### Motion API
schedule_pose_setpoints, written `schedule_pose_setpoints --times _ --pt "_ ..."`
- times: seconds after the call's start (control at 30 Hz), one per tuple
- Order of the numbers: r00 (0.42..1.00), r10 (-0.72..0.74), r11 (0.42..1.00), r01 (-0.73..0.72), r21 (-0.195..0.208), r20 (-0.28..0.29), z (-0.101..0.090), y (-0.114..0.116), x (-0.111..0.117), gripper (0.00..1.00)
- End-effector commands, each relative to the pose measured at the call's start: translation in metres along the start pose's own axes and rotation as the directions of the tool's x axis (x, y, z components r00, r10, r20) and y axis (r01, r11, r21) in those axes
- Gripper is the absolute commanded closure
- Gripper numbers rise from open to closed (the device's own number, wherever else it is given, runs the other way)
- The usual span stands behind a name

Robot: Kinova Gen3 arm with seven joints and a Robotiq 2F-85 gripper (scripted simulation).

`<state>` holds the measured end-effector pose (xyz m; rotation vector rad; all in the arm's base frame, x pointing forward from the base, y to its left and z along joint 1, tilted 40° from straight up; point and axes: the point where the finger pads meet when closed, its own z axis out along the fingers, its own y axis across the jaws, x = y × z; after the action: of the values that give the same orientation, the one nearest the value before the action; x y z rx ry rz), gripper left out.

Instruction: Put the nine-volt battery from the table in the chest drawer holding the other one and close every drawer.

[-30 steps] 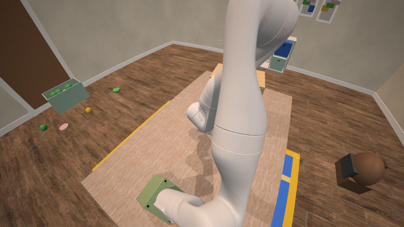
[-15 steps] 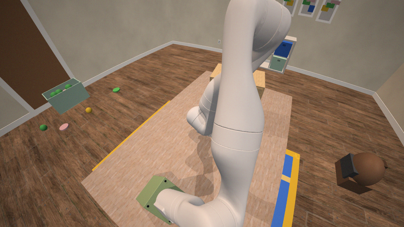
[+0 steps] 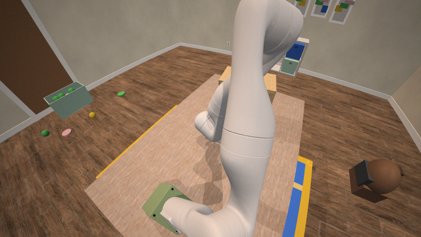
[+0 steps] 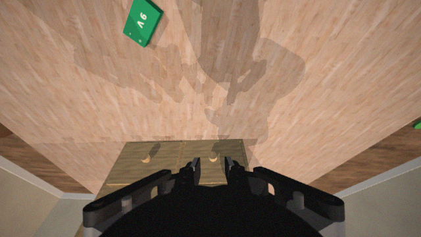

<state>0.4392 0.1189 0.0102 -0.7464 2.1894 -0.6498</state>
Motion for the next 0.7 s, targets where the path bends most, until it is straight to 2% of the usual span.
schedule_pose_setpoints --times 0.0,0.37,0.67 --pt "1.0 0.006 1.0 -0.006 -0.003 0.004 -0.001 0.001 0.0 0.67" --pt "1.0 0.007 1.0 -0.007 -0.004 0.006 0.001 0.001 -0.001 0.67" --pt "1.0 0.009 1.0 -0.009 -0.004 0.01 0.016 0.002 -0.002 0.67"
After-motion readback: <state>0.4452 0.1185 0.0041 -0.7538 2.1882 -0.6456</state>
